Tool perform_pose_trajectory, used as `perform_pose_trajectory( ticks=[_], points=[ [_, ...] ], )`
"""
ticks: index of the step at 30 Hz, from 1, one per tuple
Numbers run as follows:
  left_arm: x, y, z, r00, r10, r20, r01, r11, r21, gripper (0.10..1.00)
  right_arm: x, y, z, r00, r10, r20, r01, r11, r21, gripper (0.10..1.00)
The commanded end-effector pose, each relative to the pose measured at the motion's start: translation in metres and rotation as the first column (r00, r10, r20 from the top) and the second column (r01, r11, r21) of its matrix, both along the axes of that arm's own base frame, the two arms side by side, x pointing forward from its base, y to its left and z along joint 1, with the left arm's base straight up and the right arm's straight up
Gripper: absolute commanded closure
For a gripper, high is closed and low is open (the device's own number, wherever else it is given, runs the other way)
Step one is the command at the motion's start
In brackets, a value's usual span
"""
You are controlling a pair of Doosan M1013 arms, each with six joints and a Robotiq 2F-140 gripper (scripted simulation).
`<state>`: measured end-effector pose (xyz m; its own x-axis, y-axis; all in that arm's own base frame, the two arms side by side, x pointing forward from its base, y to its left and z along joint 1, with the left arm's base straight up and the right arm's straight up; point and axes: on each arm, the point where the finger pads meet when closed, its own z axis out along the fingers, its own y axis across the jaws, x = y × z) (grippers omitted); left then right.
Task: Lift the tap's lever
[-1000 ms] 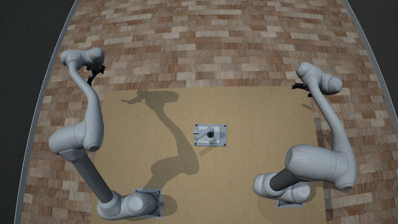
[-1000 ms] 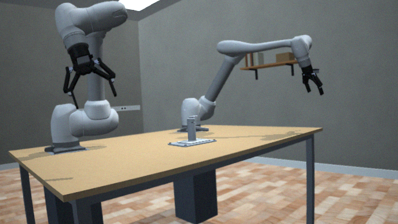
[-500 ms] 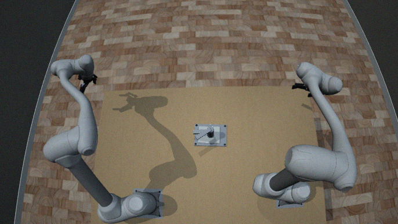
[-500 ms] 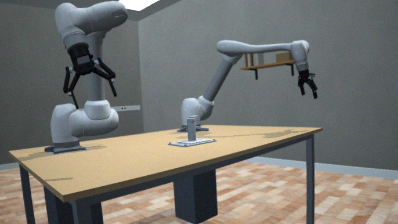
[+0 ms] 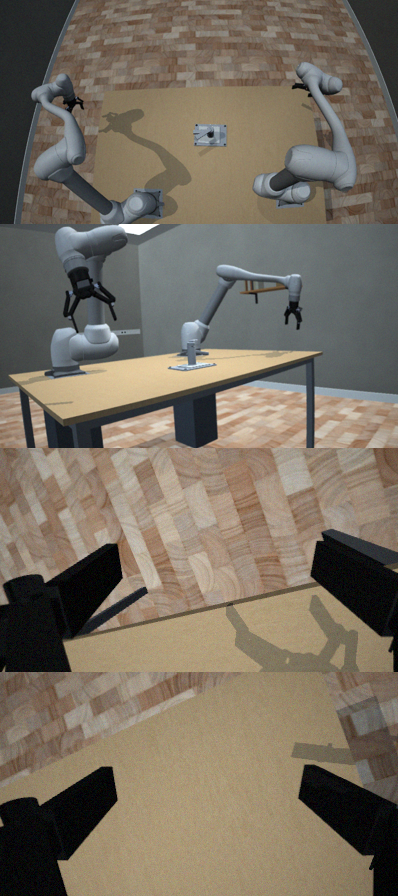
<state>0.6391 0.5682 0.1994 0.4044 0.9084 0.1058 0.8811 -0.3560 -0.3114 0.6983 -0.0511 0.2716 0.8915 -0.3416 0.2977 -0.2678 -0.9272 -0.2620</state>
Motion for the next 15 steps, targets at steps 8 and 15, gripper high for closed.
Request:
perform_pose_trajectory(
  ticks=[8, 15],
  points=[
    [-0.175, 0.029, -0.031, 0.989, 0.112, -0.098, -0.128, 0.976, -0.178, 0.098, 0.0, 0.0, 0.001, 1.0, 0.0, 0.002, 0.0, 1.0, 0.0, 0.098],
    [-0.276, 0.026, -0.047, 0.979, 0.159, -0.13, -0.189, 0.947, -0.262, 0.098, 0.0, 0.0, 0.001, 1.0, 0.0, 0.002, 0.0, 1.0, 0.0, 0.098]
  ],
)
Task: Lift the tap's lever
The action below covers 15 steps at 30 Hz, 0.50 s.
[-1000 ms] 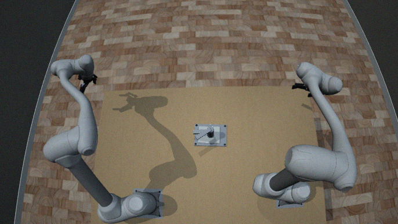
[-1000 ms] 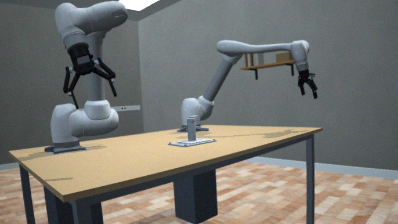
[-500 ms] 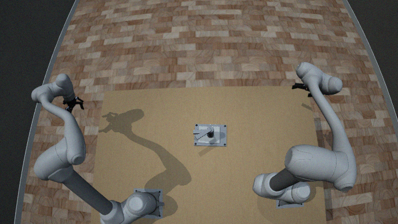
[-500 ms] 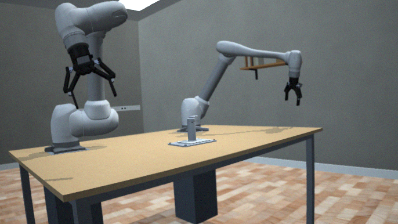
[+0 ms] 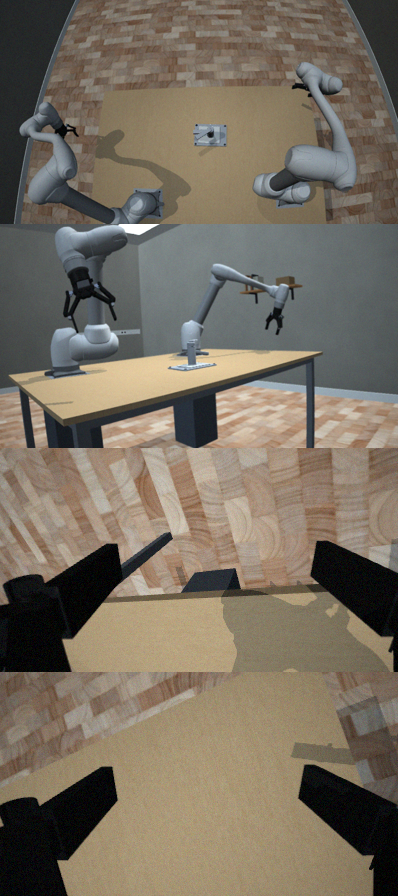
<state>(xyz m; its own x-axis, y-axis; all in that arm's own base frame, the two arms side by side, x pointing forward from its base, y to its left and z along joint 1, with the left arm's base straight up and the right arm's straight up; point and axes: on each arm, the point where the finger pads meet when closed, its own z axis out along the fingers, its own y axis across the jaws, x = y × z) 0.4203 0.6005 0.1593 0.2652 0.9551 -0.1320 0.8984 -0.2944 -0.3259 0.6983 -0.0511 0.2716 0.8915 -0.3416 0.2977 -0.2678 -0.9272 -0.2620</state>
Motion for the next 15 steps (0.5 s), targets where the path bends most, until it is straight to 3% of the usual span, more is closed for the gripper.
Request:
perform_pose_trajectory(
  ticks=[1, 13, 15],
  points=[
    [-0.069, -0.008, -0.009, 0.999, 0.051, -0.017, -0.052, 0.995, -0.087, 0.098, 0.0, 0.0, 0.001, 1.0, 0.0, 0.002, 0.0, 1.0, 0.0, 0.098],
    [-0.244, -0.065, -0.031, 0.979, 0.199, -0.033, -0.199, 0.927, -0.319, 0.098, 0.0, 0.0, 0.001, 1.0, 0.0, 0.002, 0.0, 1.0, 0.0, 0.098],
    [-0.258, -0.073, -0.032, 0.976, 0.217, -0.032, -0.214, 0.914, -0.345, 0.098, 0.0, 0.0, 0.001, 1.0, 0.0, 0.002, 0.0, 1.0, 0.0, 0.098]
  ],
)
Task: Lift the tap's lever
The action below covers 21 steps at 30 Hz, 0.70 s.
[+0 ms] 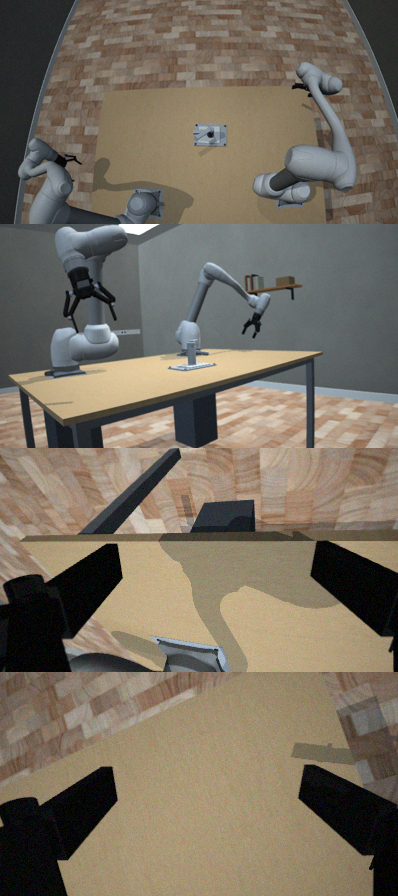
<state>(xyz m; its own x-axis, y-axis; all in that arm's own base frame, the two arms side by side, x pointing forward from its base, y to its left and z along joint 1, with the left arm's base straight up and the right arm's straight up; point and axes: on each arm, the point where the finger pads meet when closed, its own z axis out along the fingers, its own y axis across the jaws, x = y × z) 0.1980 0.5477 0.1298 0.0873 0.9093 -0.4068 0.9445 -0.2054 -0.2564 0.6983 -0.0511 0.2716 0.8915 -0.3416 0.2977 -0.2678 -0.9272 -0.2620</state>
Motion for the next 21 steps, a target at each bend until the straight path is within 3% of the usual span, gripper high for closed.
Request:
perform_pose_trajectory(
  ticks=[1, 2, 13, 16, 21],
  points=[
    [-0.035, -0.02, -0.002, 0.999, 0.037, 0.011, -0.036, 0.997, -0.062, 0.098, 0.0, 0.0, 0.001, 1.0, 0.0, 0.002, 0.0, 1.0, 0.0, 0.098],
    [-0.069, -0.039, -0.005, 0.998, 0.055, 0.017, -0.054, 0.995, -0.088, 0.098, 0.0, 0.0, 0.001, 1.0, 0.0, 0.002, 0.0, 1.0, 0.0, 0.098],
    [-0.186, -0.155, -0.011, 0.969, 0.229, 0.09, -0.193, 0.935, -0.299, 0.098, 0.0, 0.0, 0.001, 1.0, 0.0, 0.002, 0.0, 1.0, 0.0, 0.098],
    [-0.212, -0.193, -0.01, 0.96, 0.26, 0.104, -0.213, 0.919, -0.332, 0.098, 0.0, 0.0, 0.001, 1.0, 0.0, 0.002, 0.0, 1.0, 0.0, 0.098],
    [-0.221, -0.211, -0.01, 0.952, 0.282, 0.115, -0.226, 0.907, -0.355, 0.098, 0.0, 0.0, 0.001, 1.0, 0.0, 0.002, 0.0, 1.0, 0.0, 0.098]
  ],
)
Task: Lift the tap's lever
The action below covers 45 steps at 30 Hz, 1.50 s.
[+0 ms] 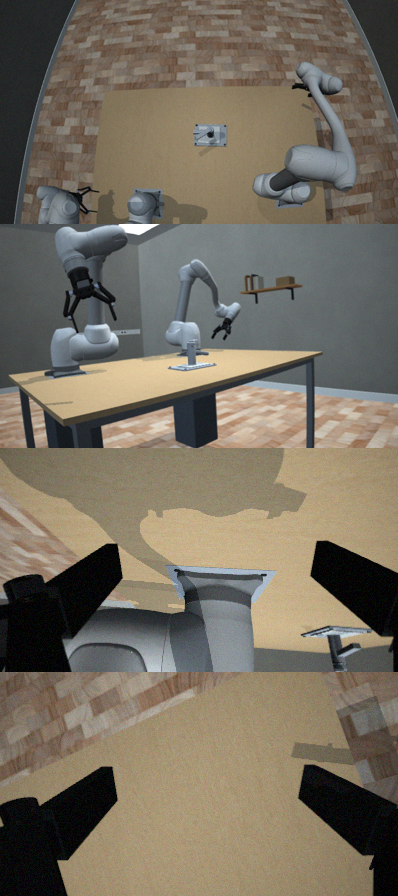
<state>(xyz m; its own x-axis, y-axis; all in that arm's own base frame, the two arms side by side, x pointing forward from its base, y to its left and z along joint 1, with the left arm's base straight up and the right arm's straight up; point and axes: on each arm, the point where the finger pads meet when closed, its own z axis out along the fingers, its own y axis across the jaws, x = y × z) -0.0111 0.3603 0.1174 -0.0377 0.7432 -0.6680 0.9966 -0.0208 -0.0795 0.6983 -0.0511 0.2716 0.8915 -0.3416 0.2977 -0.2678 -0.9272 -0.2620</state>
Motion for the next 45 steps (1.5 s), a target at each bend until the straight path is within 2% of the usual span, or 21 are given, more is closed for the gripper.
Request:
perform_pose_trajectory(
  ticks=[1, 14, 18, 29, 31, 32, 45],
  points=[
    [-0.014, -0.027, 0.003, 0.999, 0.029, 0.027, -0.028, 0.999, -0.034, 0.098, 0.0, 0.0, 0.001, 1.0, 0.0, 0.002, 0.0, 1.0, 0.0, 0.098],
    [-0.018, -0.039, 0.004, 0.998, 0.047, 0.041, -0.045, 0.998, -0.051, 0.098, 0.0, 0.0, 0.001, 1.0, 0.0, 0.001, 0.0, 1.0, 0.0, 0.098],
    [-0.018, -0.039, 0.004, 0.998, 0.047, 0.041, -0.045, 0.998, -0.051, 0.098, 0.003, 0.012, 0.001, 1.0, -0.004, -0.012, 0.004, 1.0, 0.007, 0.098],
    [-0.018, -0.039, 0.004, 0.998, 0.047, 0.041, -0.045, 0.998, -0.051, 0.098, 0.013, 0.127, -0.001, 0.992, -0.063, -0.111, 0.07, 0.995, 0.064, 0.098],
    [-0.018, -0.039, 0.004, 0.998, 0.047, 0.041, -0.045, 0.998, -0.051, 0.098, 0.013, 0.127, -0.001, 0.992, -0.063, -0.111, 0.07, 0.995, 0.064, 0.098],
    [-0.018, -0.039, 0.004, 0.998, 0.047, 0.041, -0.045, 0.998, -0.051, 0.098, 0.013, 0.152, -0.002, 0.988, -0.076, -0.133, 0.086, 0.994, 0.071, 0.098],
    [-0.018, -0.039, 0.004, 0.998, 0.047, 0.041, -0.045, 0.998, -0.051, 0.098, -0.003, 0.278, -0.005, 0.959, -0.15, -0.24, 0.173, 0.982, 0.08, 0.098]
  ],
)
